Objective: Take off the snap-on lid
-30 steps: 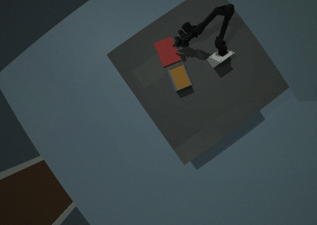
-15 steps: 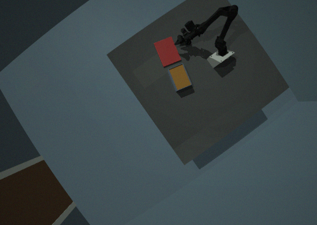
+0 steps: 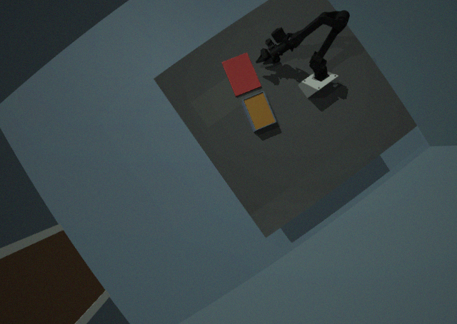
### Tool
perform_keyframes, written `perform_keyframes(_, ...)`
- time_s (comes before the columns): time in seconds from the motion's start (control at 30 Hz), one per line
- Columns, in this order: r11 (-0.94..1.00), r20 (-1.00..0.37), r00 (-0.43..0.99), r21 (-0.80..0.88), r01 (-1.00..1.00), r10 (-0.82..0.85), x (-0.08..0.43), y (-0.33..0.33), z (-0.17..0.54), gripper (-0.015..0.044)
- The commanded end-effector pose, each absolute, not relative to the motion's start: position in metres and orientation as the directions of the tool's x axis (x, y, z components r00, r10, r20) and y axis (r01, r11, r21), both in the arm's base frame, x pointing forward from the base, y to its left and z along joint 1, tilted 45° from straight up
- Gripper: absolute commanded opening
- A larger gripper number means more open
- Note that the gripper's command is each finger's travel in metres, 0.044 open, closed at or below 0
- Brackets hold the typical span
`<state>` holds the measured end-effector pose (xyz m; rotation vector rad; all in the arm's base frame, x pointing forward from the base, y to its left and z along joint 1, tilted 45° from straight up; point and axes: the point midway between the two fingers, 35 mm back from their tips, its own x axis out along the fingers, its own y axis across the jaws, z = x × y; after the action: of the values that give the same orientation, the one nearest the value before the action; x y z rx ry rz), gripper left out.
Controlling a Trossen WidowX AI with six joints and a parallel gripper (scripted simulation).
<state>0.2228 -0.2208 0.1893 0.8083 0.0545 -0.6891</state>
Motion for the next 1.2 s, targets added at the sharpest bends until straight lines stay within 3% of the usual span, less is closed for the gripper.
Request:
perform_keyframes(0.0, 0.485, -0.310, 0.781, 0.644, 0.592, -0.542, 0.214, -0.219, 0.183, 0.0440)
perform_keyframes(1.17, 0.484, -0.309, 0.781, 0.645, 0.591, -0.542, 0.190, -0.177, 0.224, 0.0440)
